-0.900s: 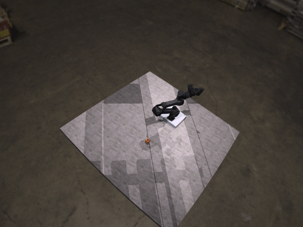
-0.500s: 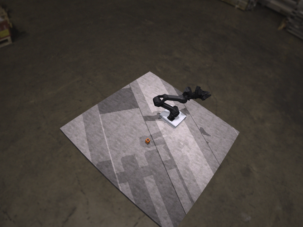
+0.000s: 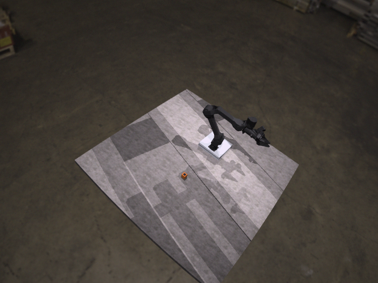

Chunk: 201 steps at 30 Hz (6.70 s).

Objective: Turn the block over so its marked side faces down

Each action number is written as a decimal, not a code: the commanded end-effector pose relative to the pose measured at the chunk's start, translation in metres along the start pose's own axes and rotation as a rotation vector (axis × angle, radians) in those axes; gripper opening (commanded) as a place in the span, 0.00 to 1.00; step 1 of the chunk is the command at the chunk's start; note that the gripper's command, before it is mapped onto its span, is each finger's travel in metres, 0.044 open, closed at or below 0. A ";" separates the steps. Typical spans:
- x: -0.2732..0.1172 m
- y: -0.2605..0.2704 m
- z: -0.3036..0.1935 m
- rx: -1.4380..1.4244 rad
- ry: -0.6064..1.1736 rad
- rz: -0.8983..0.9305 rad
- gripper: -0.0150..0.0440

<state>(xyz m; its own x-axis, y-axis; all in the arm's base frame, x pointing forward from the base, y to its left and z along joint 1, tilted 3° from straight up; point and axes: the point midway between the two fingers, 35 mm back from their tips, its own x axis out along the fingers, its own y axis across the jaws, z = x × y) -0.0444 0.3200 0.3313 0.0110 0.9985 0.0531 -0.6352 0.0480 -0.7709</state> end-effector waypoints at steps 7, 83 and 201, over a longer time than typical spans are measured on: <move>0.032 -0.042 -0.150 0.166 0.525 -0.001 1.00; -0.316 -0.014 -0.516 1.779 1.870 -0.585 1.00; -0.316 -0.002 -0.517 1.088 1.120 -1.204 0.25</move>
<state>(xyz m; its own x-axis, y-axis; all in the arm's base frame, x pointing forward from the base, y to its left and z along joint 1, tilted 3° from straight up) 0.3537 0.0173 -0.0141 0.8328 0.0534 -0.5510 -0.0496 0.9985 0.0218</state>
